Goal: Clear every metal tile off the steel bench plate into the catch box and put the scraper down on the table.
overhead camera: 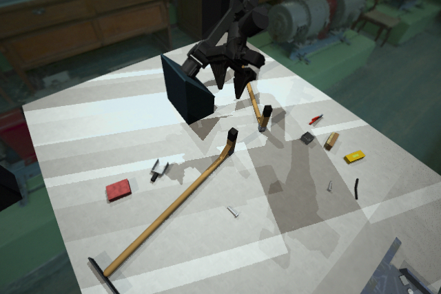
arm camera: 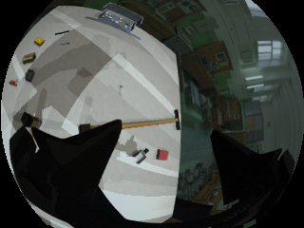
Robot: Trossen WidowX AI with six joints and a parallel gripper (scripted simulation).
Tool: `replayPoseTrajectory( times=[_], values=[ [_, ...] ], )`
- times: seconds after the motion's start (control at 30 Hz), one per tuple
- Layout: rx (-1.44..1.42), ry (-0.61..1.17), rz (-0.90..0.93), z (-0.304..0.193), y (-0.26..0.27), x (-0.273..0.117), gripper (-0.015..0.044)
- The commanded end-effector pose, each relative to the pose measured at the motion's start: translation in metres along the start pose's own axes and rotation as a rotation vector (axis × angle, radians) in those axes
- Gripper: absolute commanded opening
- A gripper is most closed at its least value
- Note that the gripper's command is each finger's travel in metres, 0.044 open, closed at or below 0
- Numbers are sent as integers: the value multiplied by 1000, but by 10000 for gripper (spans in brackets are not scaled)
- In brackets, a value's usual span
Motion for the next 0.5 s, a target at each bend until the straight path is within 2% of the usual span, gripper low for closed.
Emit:
replayPoseTrajectory(
  times=[0.0,0.47],
  values=[
    [86,7,-8,-9,-14,1,440],
    [323,-11,-58,-30,-57,-8,440]
  ],
)
Point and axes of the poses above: the point midway between the two fingers, 35 mm back from their tips, its own x axis out along the fingers, its own y axis across the jaws, z = x × y, the point moved 5 cm from there along -x, back along the fingers, and after that the axes turned 6 degrees about x, right-handed, at the moved point
